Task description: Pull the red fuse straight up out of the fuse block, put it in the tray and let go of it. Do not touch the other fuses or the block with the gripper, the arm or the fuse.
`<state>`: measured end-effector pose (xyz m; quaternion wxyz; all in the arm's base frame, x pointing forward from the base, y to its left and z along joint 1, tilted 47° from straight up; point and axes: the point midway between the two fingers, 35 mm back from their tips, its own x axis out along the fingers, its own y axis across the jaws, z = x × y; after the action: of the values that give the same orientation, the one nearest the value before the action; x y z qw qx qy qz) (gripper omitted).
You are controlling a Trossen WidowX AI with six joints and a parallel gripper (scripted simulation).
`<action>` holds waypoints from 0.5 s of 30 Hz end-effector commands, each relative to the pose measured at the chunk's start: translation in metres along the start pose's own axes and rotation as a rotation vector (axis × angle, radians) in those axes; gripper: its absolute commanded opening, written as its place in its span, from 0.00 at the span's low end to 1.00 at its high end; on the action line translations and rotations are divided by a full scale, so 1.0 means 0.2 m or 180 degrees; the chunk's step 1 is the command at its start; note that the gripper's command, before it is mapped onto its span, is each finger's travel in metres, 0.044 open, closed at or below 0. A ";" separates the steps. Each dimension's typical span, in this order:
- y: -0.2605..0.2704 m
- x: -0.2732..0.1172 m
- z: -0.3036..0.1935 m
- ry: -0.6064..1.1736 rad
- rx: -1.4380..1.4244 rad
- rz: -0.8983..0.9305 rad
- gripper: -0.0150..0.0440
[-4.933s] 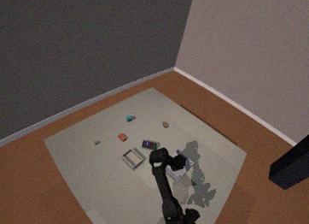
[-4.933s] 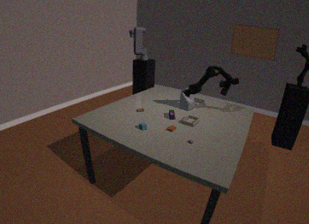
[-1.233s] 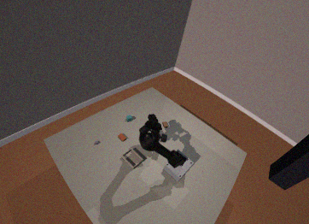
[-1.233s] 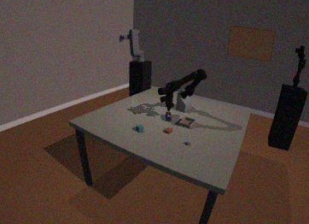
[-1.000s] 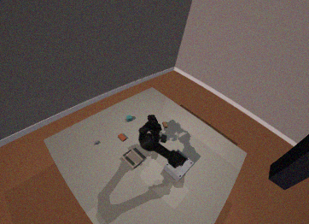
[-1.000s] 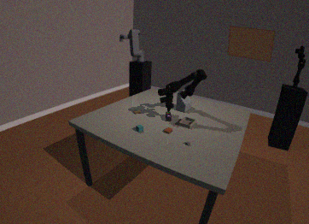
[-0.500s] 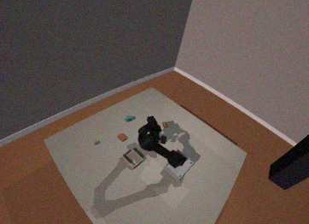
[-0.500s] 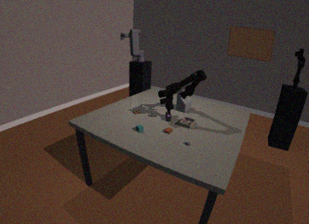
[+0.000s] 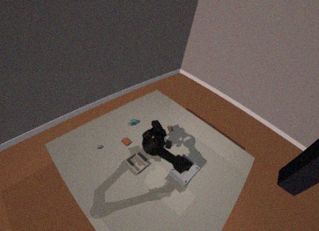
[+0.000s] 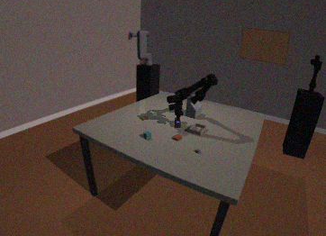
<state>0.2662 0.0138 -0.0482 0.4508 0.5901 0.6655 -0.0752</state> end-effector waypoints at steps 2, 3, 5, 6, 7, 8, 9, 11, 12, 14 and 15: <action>-0.01 0.03 -0.01 0.0022 0.0029 0.0003 0.37; -0.01 0.03 -0.01 0.0022 0.0029 0.0003 0.37; -0.01 0.04 -0.01 0.0022 0.0029 0.0003 0.37; -0.01 0.04 -0.01 0.0022 0.0029 0.0003 0.37; -0.01 0.04 -0.01 0.0022 0.0029 0.0003 0.37; -0.01 0.04 -0.01 0.0022 0.0029 0.0003 0.37; -0.01 0.04 -0.01 0.0022 0.0029 0.0003 0.37; -0.01 0.04 -0.01 0.0022 0.0029 0.0003 0.37; -0.01 0.04 -0.01 0.0022 0.0029 0.0003 0.37; 0.00 0.03 0.00 0.0007 0.0003 -0.0004 0.35; 0.00 0.03 0.00 0.0007 0.0003 -0.0004 0.34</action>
<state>0.2659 0.0184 -0.0524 0.4496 0.5900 0.6664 -0.0754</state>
